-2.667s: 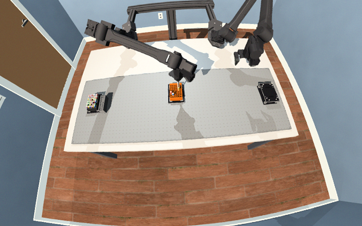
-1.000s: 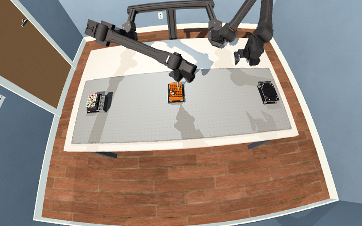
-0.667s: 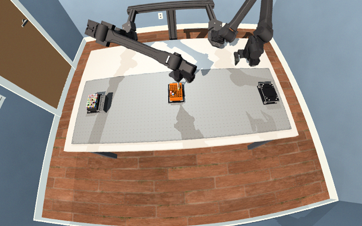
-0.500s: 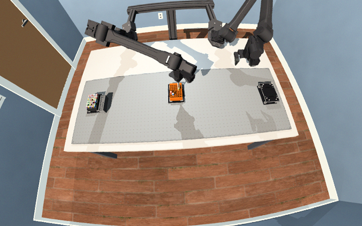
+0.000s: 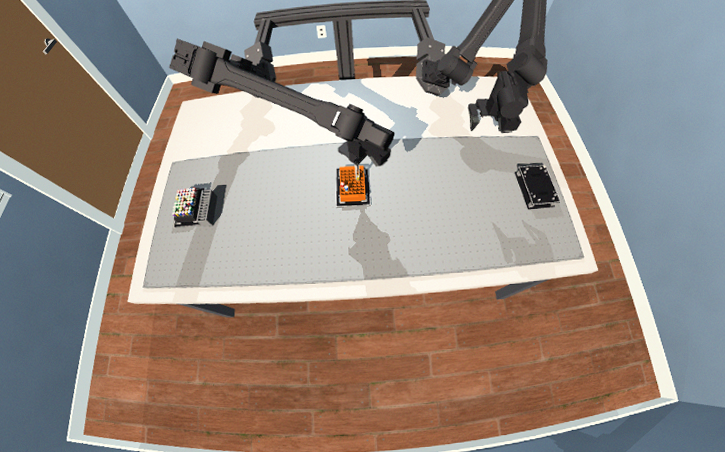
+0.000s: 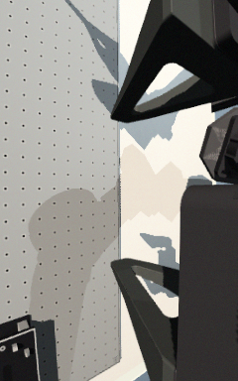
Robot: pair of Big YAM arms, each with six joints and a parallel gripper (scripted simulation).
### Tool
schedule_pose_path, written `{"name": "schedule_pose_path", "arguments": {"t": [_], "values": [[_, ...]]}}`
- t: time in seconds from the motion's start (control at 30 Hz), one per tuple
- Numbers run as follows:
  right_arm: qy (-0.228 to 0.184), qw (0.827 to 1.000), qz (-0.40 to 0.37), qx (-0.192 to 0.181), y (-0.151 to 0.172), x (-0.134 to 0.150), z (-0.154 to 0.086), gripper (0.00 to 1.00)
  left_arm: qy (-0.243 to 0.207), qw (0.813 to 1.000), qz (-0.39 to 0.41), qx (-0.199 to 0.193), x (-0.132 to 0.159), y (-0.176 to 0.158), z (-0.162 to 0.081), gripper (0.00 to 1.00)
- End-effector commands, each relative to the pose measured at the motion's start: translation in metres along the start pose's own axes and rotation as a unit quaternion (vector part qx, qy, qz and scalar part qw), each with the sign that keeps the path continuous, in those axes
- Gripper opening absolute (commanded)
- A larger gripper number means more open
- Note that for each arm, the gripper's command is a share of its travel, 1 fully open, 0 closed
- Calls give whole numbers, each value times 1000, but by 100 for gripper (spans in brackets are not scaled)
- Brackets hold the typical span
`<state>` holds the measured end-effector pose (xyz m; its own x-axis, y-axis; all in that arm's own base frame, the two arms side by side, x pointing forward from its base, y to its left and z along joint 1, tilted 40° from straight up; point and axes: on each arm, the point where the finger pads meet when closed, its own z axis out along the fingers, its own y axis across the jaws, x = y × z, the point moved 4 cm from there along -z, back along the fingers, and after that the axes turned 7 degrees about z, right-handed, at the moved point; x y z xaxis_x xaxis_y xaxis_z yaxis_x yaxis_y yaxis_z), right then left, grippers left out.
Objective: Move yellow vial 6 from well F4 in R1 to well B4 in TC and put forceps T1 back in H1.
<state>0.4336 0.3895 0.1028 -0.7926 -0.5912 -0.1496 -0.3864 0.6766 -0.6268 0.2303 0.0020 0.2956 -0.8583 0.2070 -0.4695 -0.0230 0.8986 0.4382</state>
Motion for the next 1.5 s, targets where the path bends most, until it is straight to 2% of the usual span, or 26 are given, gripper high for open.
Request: {"name": "schedule_pose_path", "arguments": {"t": [0.0, 0.13, 0.9, 1.47], "values": [[-23, 1000, 13, -8, -5, -11, -31, 11, -12, 1000, -11, 0, -9, 3, -9, 100], [-28, 999, 14, -10, -4, -14, -38, 11, -12, 1000, -11, 0, -9, 3, -9, 100], [-18, 1000, 5, -9, 8, -14, -41, 11, -12, 1000, -11, 0, -9, 3, -9, 100], [-25, 1000, 11, -12, 2, -15, -59, 11, -12, 1000, -11, 0, -9, 3, -9, 100]]}}
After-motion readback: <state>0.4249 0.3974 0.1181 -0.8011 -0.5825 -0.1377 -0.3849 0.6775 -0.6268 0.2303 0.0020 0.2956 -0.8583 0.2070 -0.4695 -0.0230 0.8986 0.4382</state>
